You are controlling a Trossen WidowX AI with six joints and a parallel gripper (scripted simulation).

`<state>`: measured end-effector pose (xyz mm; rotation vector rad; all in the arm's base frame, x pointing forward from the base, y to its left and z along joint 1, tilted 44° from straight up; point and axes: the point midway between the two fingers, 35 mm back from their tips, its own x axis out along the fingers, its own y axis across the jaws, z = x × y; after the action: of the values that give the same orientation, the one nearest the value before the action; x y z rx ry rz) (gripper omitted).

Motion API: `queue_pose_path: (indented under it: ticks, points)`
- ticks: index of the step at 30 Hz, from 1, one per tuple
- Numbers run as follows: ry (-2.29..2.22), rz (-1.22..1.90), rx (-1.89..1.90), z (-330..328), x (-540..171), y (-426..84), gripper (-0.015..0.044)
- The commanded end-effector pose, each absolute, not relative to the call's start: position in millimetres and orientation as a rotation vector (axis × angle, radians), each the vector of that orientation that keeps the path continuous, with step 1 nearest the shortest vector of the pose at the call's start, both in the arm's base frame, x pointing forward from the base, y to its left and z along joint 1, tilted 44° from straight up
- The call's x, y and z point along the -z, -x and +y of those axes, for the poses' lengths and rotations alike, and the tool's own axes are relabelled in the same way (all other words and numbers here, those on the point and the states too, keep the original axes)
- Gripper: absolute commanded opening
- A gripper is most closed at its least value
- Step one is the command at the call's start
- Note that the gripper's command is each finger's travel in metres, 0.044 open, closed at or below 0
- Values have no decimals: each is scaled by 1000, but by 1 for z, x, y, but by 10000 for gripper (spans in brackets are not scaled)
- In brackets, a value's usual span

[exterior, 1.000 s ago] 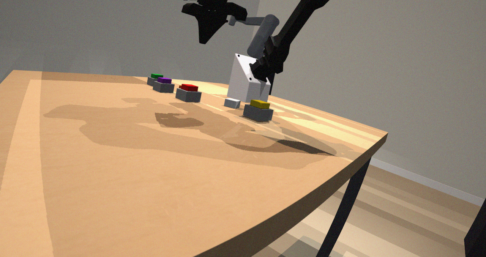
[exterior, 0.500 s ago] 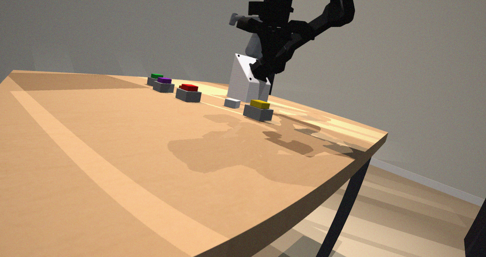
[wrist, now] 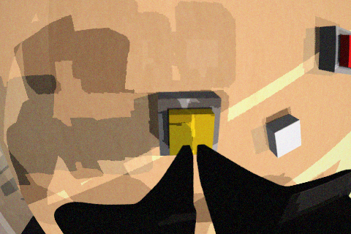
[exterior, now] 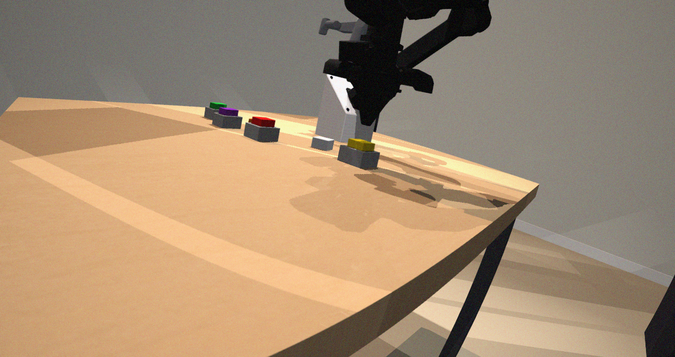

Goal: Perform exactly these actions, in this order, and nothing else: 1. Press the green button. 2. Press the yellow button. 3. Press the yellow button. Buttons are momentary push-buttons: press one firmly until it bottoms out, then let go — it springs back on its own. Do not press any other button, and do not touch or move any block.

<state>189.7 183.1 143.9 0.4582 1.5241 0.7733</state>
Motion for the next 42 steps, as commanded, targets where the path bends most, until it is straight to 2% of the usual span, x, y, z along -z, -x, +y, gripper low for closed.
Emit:
queue_pose_path:
  ticks: [1, 18, 39, 42]
  points:
    - [-457, 1535, -765, 187, -136, -187, 20]
    - [-459, 1535, -767, 205, -118, -183, 20]
    - [-459, 1535, -767, 205, -118, -183, 20]
    - [-457, 1532, -768, 189, -135, -187, 20]
